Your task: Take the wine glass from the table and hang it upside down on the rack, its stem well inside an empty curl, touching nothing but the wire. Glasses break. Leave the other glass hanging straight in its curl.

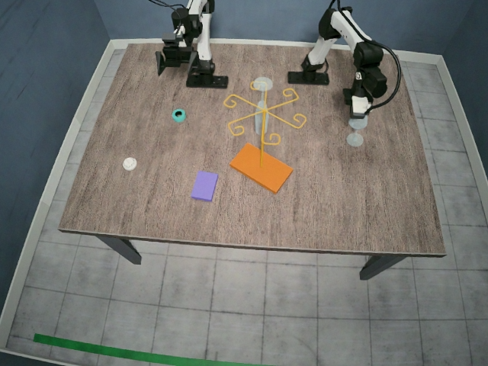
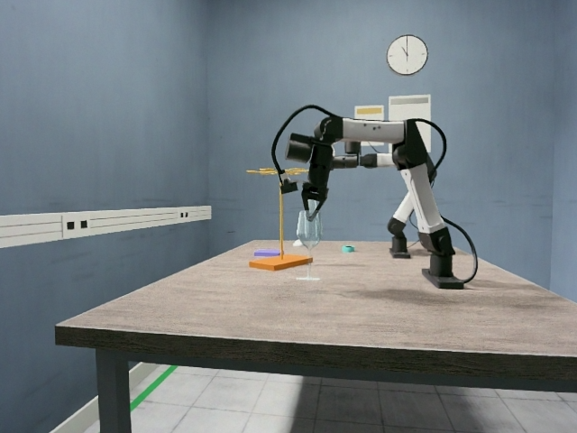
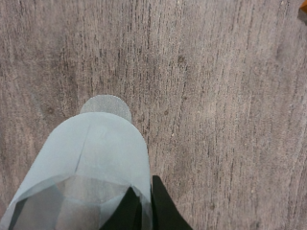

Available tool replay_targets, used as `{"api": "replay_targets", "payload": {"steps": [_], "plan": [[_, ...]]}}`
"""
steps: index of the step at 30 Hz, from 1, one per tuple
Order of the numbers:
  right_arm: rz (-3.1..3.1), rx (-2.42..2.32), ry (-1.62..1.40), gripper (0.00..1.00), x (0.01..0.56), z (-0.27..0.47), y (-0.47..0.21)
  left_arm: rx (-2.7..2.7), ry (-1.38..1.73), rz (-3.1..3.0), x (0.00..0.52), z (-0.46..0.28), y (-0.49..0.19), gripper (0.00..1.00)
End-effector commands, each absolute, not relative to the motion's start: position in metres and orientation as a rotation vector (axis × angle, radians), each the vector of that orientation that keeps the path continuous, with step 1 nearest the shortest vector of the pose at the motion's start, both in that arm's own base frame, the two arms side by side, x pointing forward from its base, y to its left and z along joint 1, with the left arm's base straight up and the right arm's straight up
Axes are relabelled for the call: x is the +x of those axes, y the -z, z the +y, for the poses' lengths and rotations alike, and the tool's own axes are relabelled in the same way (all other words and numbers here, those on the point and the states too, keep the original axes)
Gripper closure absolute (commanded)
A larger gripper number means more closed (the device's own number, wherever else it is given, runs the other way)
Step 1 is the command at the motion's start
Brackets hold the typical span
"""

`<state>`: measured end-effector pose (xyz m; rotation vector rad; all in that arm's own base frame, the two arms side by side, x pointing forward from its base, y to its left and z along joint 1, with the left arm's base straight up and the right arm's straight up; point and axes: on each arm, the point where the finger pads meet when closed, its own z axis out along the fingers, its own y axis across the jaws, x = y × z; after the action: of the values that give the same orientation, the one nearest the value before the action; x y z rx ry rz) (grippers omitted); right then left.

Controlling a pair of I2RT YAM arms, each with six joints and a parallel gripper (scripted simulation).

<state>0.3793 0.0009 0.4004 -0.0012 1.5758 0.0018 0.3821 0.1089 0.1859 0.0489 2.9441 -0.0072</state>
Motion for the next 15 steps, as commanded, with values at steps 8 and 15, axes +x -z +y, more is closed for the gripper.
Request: {"api": "replay_targets", "payload": {"steps": [8, 15], "plan": [[1.57, -0.005, -0.003, 0.0, 0.378, 0.001, -0.406, 0.058, 0.005, 2.943, 0.381, 0.107, -0.211, 1.0], [1.57, -0.005, -0.003, 0.0, 0.378, 0.001, -0.406, 0.058, -0.003, 2.937, 0.383, 0.107, -0.222, 1.0]]}}
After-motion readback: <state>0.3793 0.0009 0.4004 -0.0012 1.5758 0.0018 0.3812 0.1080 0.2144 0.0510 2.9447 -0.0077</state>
